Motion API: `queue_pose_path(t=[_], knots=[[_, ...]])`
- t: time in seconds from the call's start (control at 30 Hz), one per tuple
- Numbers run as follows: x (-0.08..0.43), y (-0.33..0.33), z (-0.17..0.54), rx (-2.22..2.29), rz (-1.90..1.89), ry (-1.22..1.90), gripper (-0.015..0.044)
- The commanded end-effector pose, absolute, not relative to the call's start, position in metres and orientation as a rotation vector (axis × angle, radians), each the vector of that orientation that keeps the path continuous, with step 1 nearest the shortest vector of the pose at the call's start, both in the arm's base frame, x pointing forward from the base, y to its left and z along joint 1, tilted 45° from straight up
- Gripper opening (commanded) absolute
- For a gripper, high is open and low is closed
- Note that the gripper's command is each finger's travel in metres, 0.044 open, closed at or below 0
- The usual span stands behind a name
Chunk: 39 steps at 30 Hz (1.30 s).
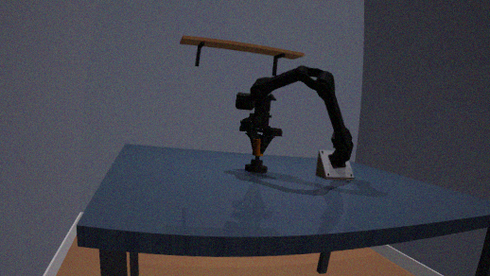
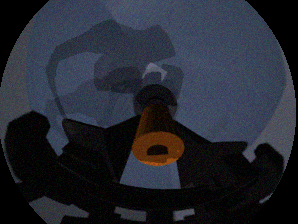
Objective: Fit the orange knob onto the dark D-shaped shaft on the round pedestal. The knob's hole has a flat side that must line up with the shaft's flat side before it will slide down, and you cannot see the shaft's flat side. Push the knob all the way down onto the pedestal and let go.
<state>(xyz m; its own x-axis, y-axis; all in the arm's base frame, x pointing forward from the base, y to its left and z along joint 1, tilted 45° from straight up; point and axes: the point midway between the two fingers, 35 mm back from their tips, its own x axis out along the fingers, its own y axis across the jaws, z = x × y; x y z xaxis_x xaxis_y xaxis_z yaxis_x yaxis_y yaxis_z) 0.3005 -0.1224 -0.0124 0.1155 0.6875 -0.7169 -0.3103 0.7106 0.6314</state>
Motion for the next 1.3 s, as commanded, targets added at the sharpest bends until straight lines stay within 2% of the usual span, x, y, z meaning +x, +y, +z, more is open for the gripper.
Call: queue_pose_path(t=[0.0, 0.47, 1.27], knots=[[0.3010, -0.1219, -0.0124, 0.362, 0.756, 1.252, 0.0000], [0.3006, -0.1238, -0.0094, 0.191, 0.878, 1.160, 0.0000], [0.3012, -0.1219, -0.0121, 0.191, 0.878, 1.160, 0.0000]])
